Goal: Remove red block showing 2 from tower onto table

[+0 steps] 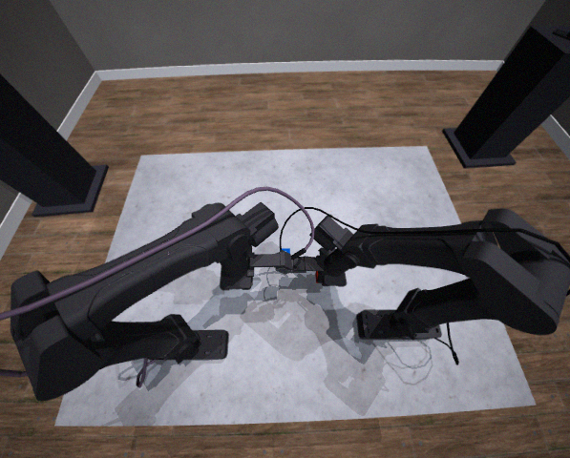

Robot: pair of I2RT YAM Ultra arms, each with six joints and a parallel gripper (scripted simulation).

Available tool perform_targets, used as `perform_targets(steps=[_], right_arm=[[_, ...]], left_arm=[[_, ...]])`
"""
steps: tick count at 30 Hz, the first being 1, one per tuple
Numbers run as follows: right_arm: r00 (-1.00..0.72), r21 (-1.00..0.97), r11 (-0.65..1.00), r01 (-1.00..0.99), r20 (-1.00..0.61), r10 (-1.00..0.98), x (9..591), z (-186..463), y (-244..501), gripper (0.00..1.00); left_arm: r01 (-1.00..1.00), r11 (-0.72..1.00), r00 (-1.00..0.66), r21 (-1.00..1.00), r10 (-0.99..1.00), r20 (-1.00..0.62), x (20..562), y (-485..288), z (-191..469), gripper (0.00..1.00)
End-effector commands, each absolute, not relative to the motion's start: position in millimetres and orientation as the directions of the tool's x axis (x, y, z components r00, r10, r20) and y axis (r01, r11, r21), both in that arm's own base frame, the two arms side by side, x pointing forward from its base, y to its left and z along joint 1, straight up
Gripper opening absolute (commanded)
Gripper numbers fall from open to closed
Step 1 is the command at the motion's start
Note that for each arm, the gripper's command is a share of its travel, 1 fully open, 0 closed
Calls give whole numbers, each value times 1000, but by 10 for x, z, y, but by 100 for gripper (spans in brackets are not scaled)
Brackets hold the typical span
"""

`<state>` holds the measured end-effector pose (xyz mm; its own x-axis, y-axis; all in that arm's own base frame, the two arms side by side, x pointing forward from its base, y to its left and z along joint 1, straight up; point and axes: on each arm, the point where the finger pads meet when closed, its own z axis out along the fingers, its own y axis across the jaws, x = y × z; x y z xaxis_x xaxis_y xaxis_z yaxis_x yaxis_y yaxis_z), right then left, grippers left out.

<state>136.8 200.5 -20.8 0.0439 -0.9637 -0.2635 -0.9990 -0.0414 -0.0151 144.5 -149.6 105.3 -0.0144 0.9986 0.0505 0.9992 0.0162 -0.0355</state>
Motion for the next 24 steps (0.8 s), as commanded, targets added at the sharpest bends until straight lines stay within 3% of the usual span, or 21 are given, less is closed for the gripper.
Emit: perform_targets(steps=[1, 10, 13, 14, 24], right_arm=[[42, 1, -44, -999, -263, -964, 1333, -279, 1967, 27], [43, -1, -44, -999, -266, -963, 1339, -196, 1974, 27], [42, -2, -43, -999, -268, -962, 1328, -187, 1990, 54], [38, -3, -38, -999, -273, -961, 1326, -172, 2003, 56], [47, -34, -38, -999, -311, -949, 1362, 36, 2088, 56]], left_arm=[[1000, 11, -11, -5, 1000, 17, 1474, -1544, 1153, 27], [1000, 11, -11, -5, 1000, 17, 1474, -1544, 1153, 27], [1000, 11, -11, -5, 1000, 17, 1474, -1544, 1153, 27], [1000, 11, -11, -5, 1000, 17, 1474, -1544, 1153, 27], [1000, 11, -11, -5, 1000, 17, 1474, -1544, 1153, 27]])
